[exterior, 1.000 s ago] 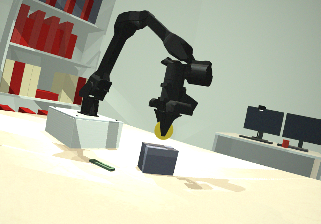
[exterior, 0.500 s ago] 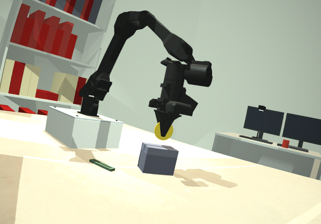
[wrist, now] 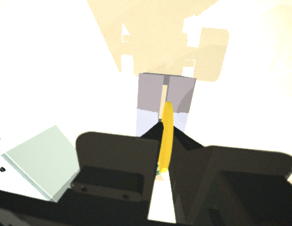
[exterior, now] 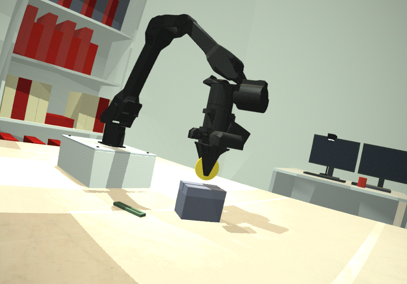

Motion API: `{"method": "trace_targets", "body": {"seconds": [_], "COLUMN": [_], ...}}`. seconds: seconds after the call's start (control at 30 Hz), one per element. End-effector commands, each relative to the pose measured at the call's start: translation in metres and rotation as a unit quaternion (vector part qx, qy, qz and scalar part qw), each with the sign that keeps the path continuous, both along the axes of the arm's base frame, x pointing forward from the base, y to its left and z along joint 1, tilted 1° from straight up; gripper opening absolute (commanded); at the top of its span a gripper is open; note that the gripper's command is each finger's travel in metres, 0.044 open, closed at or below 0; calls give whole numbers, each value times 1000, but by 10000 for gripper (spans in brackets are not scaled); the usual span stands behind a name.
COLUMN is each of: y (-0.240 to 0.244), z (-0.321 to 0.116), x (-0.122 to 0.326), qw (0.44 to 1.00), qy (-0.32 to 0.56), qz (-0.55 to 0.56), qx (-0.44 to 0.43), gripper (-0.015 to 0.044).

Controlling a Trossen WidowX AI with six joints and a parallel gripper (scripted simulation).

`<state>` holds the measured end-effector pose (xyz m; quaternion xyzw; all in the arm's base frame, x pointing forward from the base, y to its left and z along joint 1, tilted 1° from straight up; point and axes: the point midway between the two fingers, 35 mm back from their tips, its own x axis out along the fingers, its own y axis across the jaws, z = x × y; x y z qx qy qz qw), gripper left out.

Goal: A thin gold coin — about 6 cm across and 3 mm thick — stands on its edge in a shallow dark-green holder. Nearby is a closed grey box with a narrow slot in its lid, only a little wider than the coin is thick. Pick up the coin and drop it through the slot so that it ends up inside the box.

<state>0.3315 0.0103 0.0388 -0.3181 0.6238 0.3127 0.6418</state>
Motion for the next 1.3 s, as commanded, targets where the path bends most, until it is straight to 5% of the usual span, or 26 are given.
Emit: {"method": "trace_targets", "body": {"seconds": [0.0, 0.87, 1.07, 1.27], "y": [0, 0, 0, 0], "z": [-3, -13, -11, -11], "x": [0, 0, 0, 0], "qw": [1000, 1000, 1000, 1000], "qy": [1, 1, 0, 0], "qz": [-2, 2, 0, 0], "qx": [0, 0, 0, 0], "gripper": [0, 0, 158, 161]}}
